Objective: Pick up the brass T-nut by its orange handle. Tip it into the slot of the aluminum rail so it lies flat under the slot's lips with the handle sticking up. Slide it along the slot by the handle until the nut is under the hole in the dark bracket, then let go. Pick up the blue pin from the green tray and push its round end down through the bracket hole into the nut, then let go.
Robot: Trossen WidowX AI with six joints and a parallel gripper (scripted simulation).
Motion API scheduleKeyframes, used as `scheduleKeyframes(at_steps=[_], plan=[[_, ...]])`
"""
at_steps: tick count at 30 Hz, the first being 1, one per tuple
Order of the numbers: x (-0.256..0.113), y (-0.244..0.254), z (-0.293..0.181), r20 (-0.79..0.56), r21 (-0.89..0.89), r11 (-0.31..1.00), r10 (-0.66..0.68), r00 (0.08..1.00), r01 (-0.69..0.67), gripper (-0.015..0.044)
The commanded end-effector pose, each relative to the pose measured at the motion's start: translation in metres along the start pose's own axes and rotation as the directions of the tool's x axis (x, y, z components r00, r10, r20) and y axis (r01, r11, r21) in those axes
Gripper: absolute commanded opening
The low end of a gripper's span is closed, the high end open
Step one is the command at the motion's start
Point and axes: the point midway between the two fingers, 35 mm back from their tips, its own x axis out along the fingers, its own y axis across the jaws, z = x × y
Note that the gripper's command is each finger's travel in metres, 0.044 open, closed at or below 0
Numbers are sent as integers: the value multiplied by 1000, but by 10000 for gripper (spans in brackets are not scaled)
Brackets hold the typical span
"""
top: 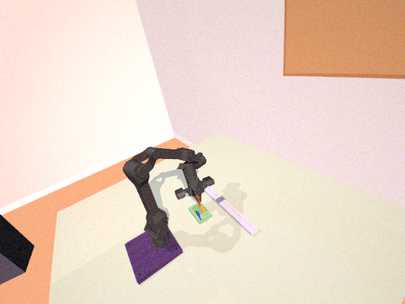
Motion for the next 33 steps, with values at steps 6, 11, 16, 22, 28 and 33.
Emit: scheduleKeyframes(at_steps=[6, 11, 16, 22, 28, 33], plan=[[-17, 3, 3, 0, -3, 1000, 8, 1000, -8, -150], [-24, 3, 5, 0, -3, 1000, 8, 1000, -8, -150], [-32, 4, 7, 0, -3, 1000, 8, 1000, -8, -150], [-42, 4, 9, 0, -3, 1000, 8, 1000, -8, -150], [-51, 4, 11, 0, -3, 1000, 8, 1000, -8, -150], [-59, 3, 13, 0, -3, 1000, 8, 1000, -8, -150]])
